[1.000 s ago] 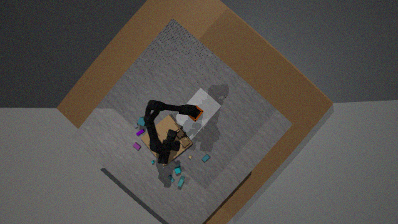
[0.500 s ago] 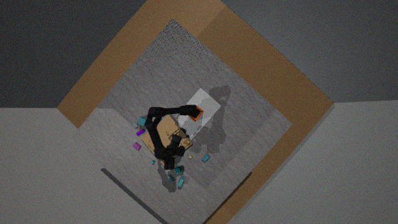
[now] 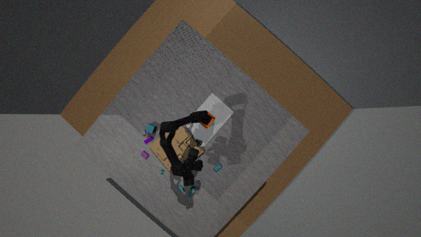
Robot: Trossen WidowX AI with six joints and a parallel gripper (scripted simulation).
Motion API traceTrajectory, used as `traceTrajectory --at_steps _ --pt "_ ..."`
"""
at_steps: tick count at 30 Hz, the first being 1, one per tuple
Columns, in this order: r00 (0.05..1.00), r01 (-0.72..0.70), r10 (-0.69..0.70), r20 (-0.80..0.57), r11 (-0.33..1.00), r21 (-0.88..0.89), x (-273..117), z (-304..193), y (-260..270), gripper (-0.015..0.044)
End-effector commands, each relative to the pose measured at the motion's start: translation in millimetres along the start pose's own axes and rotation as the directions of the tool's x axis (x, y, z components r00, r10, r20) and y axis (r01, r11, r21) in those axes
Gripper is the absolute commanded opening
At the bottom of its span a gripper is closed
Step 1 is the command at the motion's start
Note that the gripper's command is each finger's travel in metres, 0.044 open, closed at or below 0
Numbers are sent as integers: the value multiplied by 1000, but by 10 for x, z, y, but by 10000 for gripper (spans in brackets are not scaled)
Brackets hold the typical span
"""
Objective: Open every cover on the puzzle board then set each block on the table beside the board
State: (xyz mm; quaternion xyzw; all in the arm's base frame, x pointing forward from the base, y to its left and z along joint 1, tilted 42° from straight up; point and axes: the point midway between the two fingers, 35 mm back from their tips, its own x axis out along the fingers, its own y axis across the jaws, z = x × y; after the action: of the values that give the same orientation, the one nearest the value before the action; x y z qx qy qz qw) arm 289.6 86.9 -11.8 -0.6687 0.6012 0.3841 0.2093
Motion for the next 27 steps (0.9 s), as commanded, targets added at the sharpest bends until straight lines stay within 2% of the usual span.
traceTrajectory --at_steps 1,27 --pt "1000 1 -2 5 1000 3 -8 159 -33 80" --pt "1000 -4 4 -7 1000 8 70 1135 -44 80"
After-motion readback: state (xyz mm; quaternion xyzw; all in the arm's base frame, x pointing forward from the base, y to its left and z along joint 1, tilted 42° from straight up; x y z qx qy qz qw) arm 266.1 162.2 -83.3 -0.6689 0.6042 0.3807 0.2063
